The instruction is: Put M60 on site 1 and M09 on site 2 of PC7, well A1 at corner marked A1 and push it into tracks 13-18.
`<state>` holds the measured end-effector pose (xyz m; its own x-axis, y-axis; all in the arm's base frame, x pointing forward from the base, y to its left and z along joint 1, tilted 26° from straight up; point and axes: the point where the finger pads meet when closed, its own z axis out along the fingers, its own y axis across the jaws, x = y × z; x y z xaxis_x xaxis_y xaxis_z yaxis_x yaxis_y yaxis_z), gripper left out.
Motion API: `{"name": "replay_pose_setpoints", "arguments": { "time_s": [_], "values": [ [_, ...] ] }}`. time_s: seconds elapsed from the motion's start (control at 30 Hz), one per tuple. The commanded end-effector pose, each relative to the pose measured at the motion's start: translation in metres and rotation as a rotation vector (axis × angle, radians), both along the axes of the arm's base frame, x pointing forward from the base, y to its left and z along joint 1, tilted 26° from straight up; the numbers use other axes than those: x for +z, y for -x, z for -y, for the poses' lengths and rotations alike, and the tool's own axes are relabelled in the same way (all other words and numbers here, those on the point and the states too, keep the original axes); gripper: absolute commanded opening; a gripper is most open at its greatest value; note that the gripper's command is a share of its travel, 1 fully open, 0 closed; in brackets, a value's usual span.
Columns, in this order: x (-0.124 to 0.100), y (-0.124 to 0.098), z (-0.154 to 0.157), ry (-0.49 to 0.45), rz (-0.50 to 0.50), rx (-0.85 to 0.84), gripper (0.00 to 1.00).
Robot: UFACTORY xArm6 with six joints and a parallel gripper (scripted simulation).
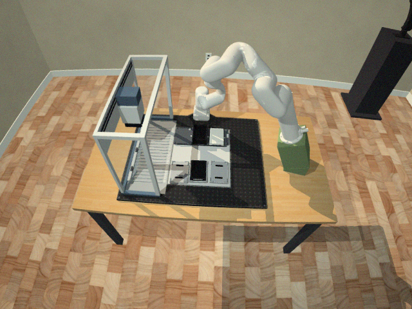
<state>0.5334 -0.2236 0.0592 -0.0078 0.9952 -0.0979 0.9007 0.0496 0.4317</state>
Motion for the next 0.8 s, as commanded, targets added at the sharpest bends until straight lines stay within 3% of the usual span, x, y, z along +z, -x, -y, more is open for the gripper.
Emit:
{"name": "replay_pose_setpoints", "arguments": {
  "time_s": [0.0,0.77],
  "values": [
    [0.002,-0.001,0.002,0.001,0.003,0.000,1.00],
    [0.003,-0.001,0.016,0.001,0.003,0.000,1.00]
  ]
}}
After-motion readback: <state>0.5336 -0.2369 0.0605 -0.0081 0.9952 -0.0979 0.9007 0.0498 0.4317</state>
